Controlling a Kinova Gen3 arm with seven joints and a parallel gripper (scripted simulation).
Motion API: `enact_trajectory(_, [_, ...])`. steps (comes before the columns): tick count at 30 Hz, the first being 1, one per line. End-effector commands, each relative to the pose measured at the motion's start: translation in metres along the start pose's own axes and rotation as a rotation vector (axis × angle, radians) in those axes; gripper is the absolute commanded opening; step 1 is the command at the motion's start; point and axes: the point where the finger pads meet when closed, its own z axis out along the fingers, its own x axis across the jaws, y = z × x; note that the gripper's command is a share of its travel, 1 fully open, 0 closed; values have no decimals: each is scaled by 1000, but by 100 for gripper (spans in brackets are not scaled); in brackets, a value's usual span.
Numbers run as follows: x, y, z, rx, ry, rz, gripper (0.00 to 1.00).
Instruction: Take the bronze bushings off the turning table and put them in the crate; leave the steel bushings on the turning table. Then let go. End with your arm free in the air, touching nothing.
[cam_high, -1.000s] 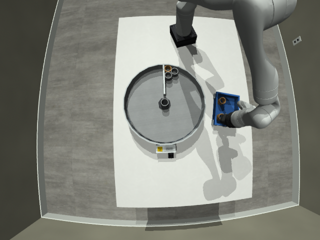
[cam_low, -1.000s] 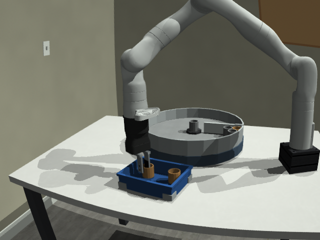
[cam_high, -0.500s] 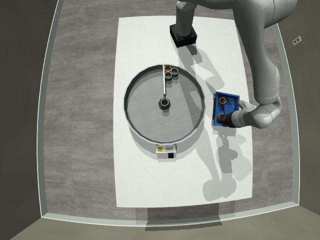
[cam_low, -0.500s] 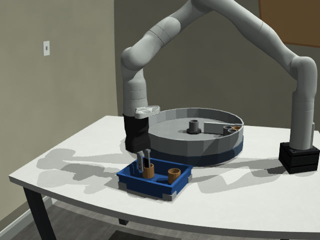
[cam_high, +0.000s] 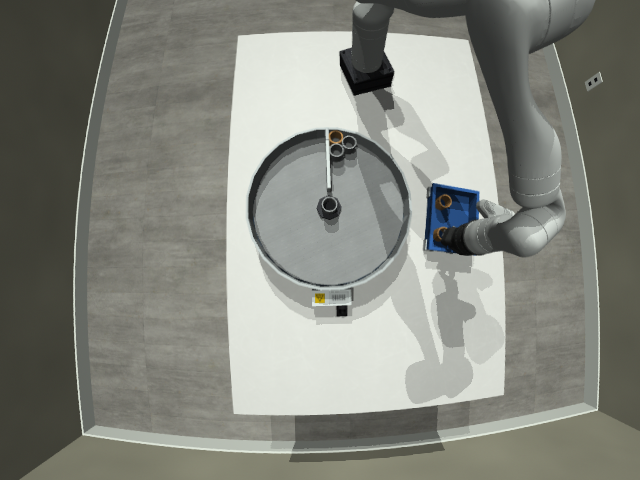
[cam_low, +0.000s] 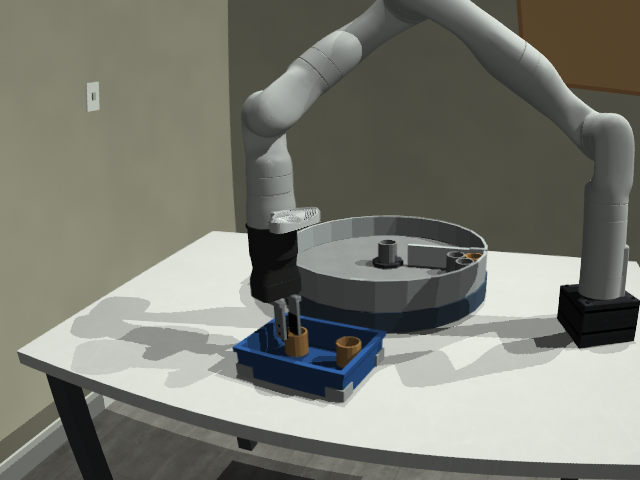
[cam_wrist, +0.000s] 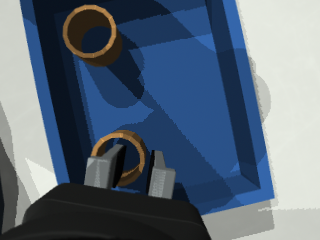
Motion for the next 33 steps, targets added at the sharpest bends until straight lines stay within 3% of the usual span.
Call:
enact_trajectory(1, [1,1,-2,-2,2,0,47])
enact_trajectory(33, [0,0,-13,-2,2,0,47])
